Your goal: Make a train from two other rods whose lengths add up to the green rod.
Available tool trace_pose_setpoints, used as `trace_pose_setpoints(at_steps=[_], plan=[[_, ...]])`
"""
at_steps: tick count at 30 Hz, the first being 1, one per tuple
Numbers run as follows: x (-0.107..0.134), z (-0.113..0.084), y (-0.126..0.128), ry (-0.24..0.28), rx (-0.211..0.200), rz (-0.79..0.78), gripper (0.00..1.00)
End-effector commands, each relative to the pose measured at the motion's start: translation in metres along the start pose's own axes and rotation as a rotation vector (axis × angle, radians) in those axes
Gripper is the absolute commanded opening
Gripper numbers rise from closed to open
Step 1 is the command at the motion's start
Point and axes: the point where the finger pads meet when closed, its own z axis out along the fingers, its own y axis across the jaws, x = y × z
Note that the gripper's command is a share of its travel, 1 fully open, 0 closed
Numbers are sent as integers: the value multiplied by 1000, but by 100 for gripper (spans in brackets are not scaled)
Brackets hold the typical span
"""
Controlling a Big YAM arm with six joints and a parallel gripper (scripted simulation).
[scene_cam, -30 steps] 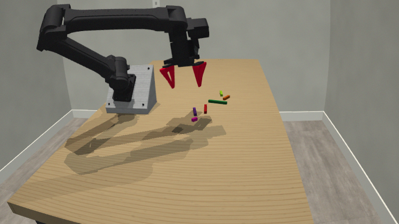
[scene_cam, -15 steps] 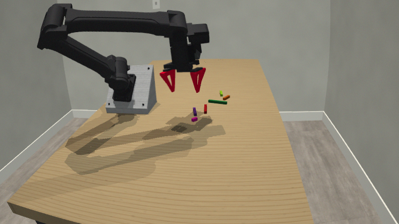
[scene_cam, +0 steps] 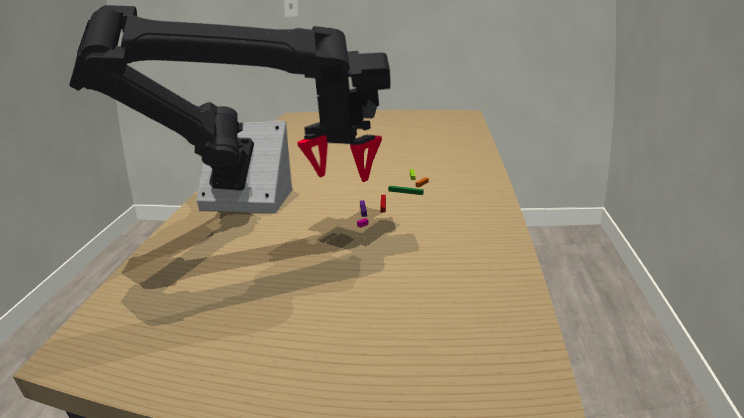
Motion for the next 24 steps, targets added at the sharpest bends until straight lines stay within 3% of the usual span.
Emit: trace_pose_setpoints(at_steps=[1, 4, 5, 12, 16, 17, 24], plan=[[-6, 15, 5, -10, -25, 138, 100], [-7, 14, 5, -10, -20, 134, 100], [-7, 25, 11, -9, -47, 209, 100], [-8, 41, 22, -6, -83, 330, 100], [-14, 35, 21, -19, -63, 311, 100], [-12, 29, 6, -34, -47, 347, 100], [-9, 31, 6, -30, -53, 355, 100]])
